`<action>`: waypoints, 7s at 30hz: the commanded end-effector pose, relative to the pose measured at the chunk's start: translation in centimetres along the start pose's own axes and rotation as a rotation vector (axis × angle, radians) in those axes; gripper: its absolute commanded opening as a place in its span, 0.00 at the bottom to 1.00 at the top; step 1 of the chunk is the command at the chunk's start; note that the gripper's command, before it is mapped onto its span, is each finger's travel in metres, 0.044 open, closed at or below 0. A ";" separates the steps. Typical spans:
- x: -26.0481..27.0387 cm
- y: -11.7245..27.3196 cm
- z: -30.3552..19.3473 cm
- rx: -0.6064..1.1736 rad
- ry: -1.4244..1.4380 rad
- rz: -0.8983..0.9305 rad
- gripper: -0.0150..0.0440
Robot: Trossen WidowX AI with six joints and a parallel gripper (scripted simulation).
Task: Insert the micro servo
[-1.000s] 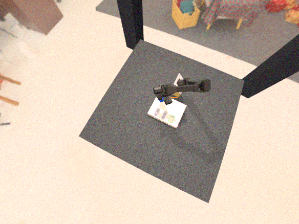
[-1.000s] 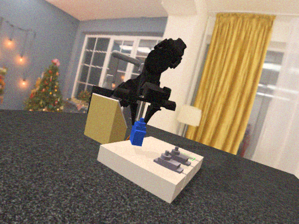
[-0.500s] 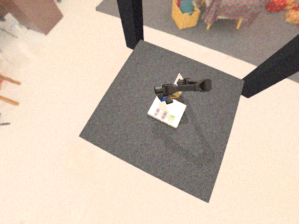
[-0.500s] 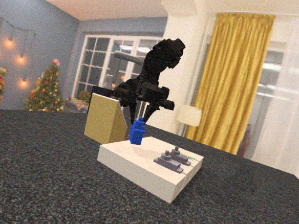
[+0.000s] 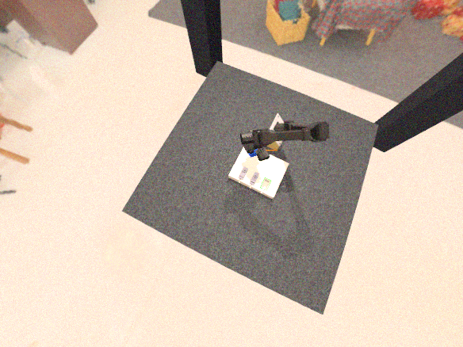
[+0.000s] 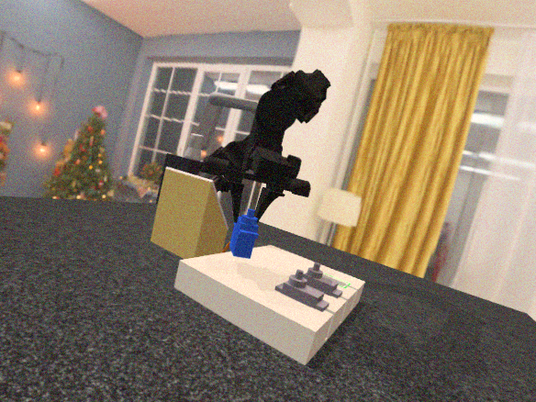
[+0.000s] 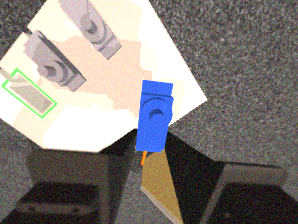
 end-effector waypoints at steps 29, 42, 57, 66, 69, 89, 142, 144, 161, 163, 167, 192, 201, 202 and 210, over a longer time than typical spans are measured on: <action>4.1 0.4 2.3 -0.014 0.012 0.001 0.25; 8.2 0.3 -2.4 -0.011 0.011 0.002 0.25; 12.4 0.2 -7.3 -0.008 0.011 0.004 0.25; 12.4 0.2 -7.3 -0.008 -0.175 0.005 0.25; 12.4 0.2 -7.3 -0.007 -0.279 0.005 0.25; 12.4 0.2 -7.3 -0.006 -0.968 0.008 0.25; 13.7 0.3 -6.2 0.001 -2.363 0.012 0.25; 14.3 0.3 -5.7 0.001 -2.363 0.012 0.25; 19.5 0.4 -1.4 0.003 -2.360 0.015 0.25; 20.1 0.4 -0.9 0.003 -2.360 0.016 0.25; 20.8 0.4 -0.3 0.003 -2.359 0.016 0.25; 20.9 -1.6 -0.4 0.004 -2.359 0.016 0.25; 20.9 -2.3 -0.4 0.005 -2.359 0.015 0.25; 20.9 -2.4 -0.4 0.005 -2.359 0.015 0.25; 20.9 -3.2 -0.4 0.005 -2.359 0.015 0.25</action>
Point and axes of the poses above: the point midway between the two fingers, 35 mm back from their tips, its own y axis back along the fingers, its own x axis across the jaws, z = x × y, the point moved 3 cm from there along y, back along the fingers, and after that the axes turned 5 degrees about -y, right-handed, at the moved point
